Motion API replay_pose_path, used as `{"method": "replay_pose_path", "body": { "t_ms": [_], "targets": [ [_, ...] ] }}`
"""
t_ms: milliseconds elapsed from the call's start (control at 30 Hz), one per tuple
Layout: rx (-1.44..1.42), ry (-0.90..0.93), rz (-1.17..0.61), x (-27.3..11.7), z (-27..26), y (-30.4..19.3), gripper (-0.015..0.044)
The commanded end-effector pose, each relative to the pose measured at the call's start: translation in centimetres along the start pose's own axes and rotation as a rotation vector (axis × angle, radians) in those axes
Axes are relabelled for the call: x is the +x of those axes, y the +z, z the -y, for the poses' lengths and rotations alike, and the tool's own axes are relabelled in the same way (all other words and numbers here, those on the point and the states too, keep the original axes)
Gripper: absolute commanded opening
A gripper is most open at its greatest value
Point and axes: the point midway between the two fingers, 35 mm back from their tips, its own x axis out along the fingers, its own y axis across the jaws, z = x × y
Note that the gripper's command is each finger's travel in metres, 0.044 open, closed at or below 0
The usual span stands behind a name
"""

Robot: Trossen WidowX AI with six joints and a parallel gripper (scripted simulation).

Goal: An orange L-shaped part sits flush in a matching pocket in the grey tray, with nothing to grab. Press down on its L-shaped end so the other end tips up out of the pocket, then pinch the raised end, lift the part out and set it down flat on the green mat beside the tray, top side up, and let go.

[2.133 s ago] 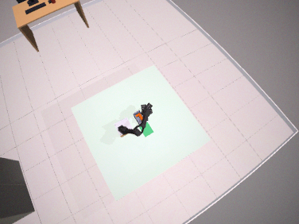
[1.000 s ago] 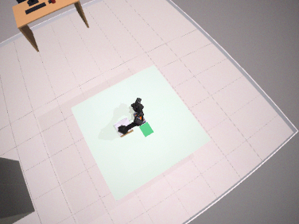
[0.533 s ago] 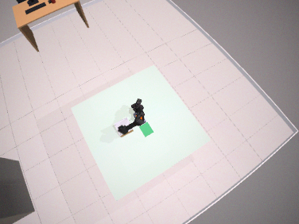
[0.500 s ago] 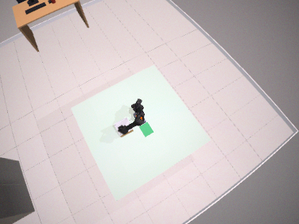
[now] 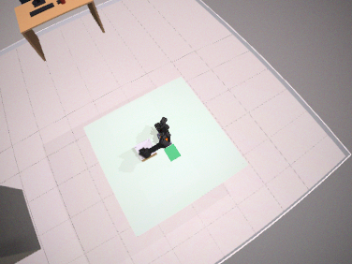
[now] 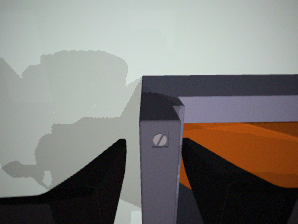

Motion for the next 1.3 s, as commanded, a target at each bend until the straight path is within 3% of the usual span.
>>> {"method": "replay_pose_path", "body": {
  "t_ms": [0, 733, 833, 1033, 1267],
  "targets": [
    [-0.004, -0.009, -0.003, 0.2, 0.2, -0.1, 0.018],
    [-0.004, -0.007, -0.003, -1.2, -1.0, -0.1, 0.018],
    [-0.004, -0.005, -0.002, -2.9, -1.0, 0.1, 0.018],
    [-0.005, -0.004, -0.004, -10.6, 0.0, 0.0, 0.018],
    [-0.005, -0.004, -0.004, -10.9, 0.1, 0.0, 0.018]
  ]
}}
